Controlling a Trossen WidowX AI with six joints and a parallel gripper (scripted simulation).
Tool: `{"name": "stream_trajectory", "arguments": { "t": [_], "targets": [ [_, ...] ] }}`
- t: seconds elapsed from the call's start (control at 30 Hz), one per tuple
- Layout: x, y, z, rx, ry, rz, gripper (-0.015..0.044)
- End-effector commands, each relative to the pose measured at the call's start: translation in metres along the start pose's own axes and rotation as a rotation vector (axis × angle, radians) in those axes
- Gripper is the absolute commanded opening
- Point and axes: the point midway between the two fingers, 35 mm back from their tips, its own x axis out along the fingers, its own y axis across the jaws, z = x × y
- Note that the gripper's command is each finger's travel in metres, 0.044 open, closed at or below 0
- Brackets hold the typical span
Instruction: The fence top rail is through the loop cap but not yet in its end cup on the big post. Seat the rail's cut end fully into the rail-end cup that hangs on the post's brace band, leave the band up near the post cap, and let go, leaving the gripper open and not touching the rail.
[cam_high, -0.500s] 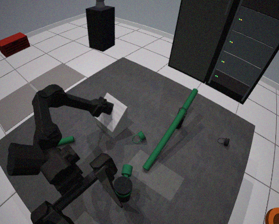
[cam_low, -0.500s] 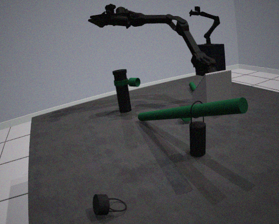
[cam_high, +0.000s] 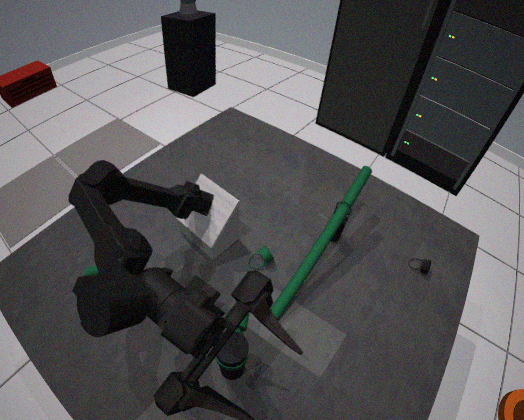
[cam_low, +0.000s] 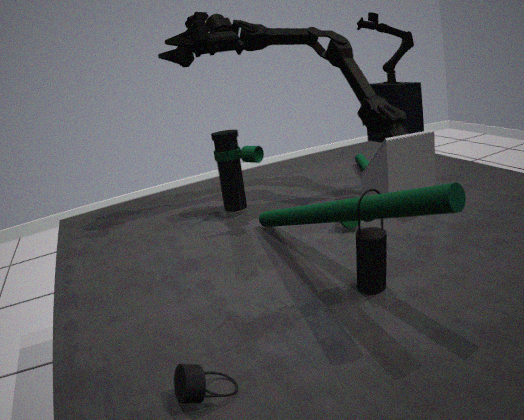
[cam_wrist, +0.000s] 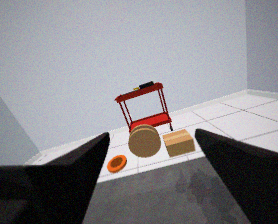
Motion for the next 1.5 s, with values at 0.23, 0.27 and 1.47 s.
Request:
{"name": "stream_trajectory", "arguments": {
  "t": [0.23,0.27,1.47],
  "targets": [
    [0.014,0.134,-0.129,0.204,0.543,0.051,0.044],
    [0.011,0.146,-0.14,0.205,0.593,0.044,0.044],
    [-0.106,0.171,-0.25,-0.831,1.143,0.332,0.044]
  ]
}}
